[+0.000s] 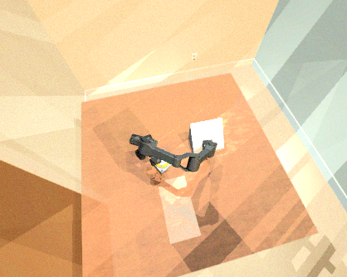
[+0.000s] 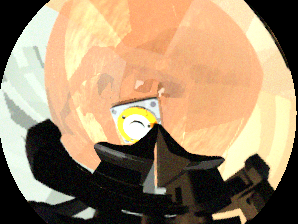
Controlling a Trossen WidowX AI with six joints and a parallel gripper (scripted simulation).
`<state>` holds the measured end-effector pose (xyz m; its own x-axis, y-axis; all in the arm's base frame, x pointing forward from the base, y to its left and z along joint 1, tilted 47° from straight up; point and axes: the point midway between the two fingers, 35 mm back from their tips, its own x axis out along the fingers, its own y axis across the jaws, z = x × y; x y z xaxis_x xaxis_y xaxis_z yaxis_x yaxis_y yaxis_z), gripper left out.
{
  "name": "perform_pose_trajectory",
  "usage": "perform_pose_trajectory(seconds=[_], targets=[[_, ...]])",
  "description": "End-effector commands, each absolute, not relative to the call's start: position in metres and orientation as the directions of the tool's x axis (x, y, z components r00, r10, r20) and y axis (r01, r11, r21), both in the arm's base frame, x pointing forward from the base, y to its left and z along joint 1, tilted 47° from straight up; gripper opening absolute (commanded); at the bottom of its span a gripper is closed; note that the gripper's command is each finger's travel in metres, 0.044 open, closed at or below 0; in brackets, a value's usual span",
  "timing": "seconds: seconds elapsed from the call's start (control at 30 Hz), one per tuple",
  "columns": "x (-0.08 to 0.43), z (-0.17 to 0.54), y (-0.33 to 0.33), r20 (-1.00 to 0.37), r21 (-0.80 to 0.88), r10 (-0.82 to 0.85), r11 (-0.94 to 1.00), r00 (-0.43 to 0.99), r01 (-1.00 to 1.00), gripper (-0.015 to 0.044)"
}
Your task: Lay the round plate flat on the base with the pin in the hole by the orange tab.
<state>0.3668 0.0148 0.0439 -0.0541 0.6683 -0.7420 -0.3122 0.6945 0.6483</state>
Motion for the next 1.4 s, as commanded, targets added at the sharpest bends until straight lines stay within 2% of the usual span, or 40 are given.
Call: perform_pose_trajectory(seconds=[0.0,0.33,0.7,1.37], targets=[[0.355,0.038,0.008,-0.682,0.73,0.726,0.668,-0.088,-0.146,0.0],[0.355,0.037,0.008,-0.682,0.73,0.726,0.668,-0.088,-0.146,0.0],[0.35,0.005,0.042,-0.681,0.731,0.727,0.666,-0.088,-0.146,0.0],[0.334,-0.008,0.031,-0.681,0.731,0.727,0.667,-0.088,-0.146,0.0]])
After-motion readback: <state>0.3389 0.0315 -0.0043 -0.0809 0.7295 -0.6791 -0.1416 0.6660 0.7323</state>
